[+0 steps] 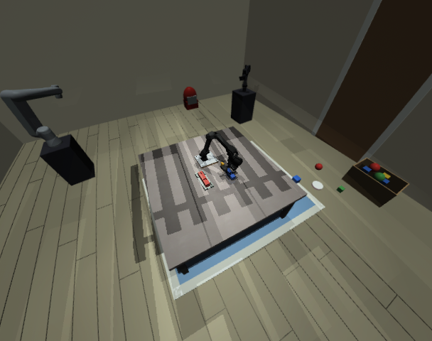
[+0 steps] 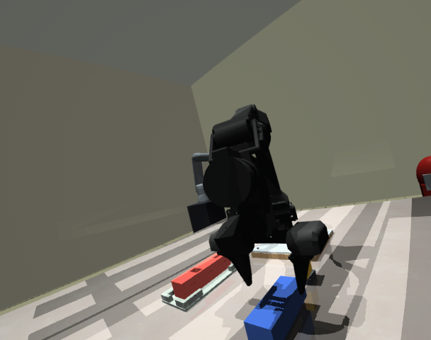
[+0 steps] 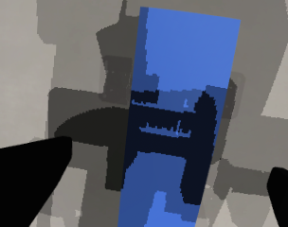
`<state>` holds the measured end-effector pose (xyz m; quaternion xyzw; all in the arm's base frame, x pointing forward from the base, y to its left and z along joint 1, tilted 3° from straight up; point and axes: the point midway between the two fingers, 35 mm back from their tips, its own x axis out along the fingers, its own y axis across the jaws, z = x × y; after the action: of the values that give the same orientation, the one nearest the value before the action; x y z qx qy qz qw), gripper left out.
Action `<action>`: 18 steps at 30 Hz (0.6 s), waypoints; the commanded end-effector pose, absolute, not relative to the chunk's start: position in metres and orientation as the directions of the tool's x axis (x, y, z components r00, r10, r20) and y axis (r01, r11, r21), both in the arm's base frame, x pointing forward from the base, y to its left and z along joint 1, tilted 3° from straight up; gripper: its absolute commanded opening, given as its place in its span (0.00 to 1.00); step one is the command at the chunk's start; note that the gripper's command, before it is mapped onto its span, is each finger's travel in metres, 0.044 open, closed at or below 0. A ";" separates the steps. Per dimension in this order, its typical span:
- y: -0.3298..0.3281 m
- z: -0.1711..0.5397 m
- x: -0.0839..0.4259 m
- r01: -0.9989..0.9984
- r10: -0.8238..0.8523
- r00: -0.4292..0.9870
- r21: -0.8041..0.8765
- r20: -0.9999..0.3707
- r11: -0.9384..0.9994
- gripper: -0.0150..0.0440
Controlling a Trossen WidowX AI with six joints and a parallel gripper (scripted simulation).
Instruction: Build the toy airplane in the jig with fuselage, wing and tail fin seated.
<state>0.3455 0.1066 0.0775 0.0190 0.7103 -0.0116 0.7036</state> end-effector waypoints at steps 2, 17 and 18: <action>0.107 0.068 0.345 0.046 0.013 -0.013 0.012 -1.000 0.999 1.00; 0.108 0.043 0.345 0.046 0.013 -0.013 0.012 -1.000 0.999 1.00; 0.108 0.042 0.344 0.046 0.013 -0.013 0.012 -1.000 0.999 1.00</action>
<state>0.3460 0.1072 0.0500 0.0193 0.7090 -0.0112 0.7048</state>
